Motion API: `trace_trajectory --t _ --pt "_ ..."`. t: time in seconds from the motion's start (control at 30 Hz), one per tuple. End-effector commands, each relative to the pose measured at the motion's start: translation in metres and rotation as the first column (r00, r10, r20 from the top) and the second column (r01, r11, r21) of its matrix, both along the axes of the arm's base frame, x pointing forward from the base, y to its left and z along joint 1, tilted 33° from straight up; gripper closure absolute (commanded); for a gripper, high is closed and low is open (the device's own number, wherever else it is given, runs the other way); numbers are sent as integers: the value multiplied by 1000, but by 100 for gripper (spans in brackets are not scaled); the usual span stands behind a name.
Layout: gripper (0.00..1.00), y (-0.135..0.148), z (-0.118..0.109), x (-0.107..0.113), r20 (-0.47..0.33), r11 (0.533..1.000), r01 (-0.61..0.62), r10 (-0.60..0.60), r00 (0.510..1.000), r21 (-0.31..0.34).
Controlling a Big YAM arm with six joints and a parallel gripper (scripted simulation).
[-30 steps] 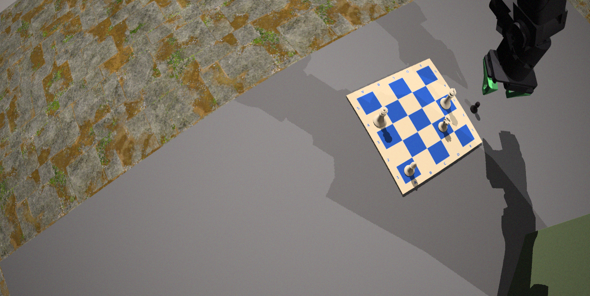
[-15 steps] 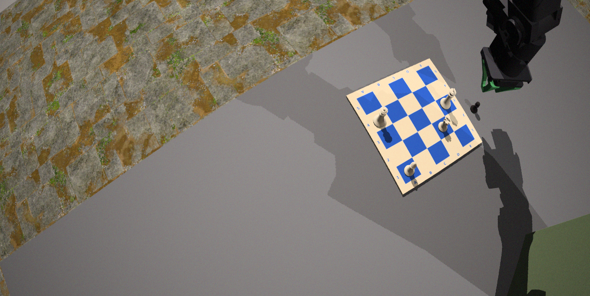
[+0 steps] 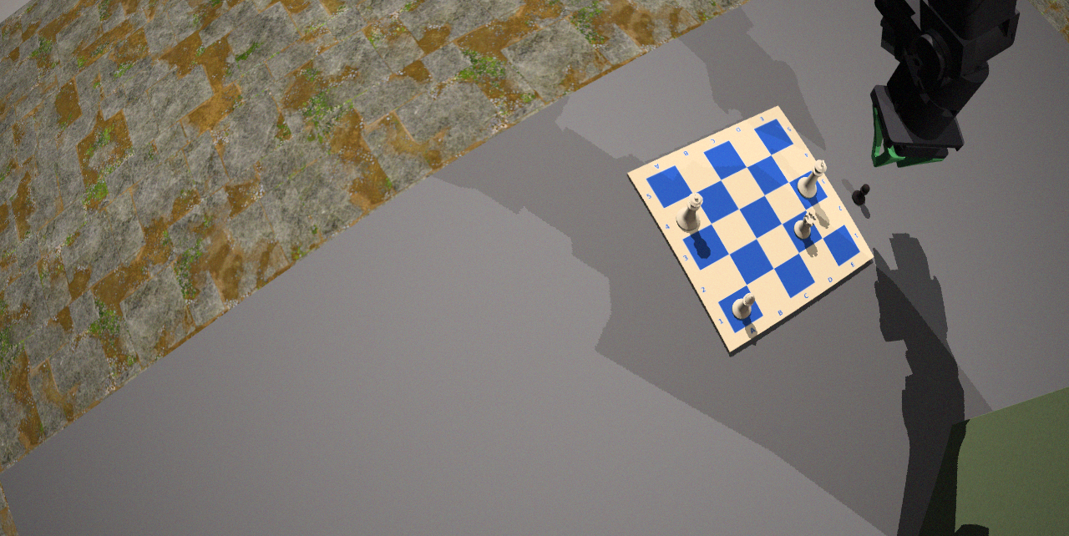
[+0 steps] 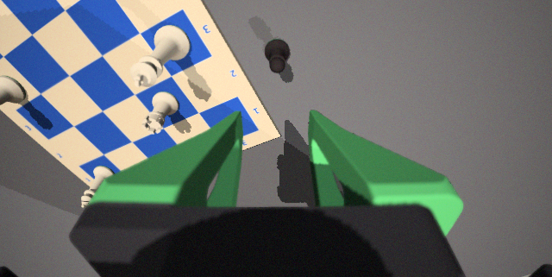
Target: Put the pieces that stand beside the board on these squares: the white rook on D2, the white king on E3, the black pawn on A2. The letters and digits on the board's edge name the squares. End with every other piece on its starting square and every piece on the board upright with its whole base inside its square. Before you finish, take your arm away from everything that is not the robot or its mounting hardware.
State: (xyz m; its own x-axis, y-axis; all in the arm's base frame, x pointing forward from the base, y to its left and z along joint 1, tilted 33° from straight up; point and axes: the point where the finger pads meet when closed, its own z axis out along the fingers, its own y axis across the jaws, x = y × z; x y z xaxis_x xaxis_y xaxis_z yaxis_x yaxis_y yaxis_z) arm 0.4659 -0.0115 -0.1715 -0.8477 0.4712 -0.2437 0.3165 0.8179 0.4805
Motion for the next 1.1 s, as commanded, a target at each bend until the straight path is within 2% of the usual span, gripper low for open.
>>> trace_trajectory --t 0.0,0.77,1.07 --pt "67 -3 -1 -2 1 1000 -6 6 1000 -6" --pt "67 7 -10 7 6 1000 -4 4 1000 -1" --pt "67 11 -21 12 7 1000 -4 4 1000 -1"
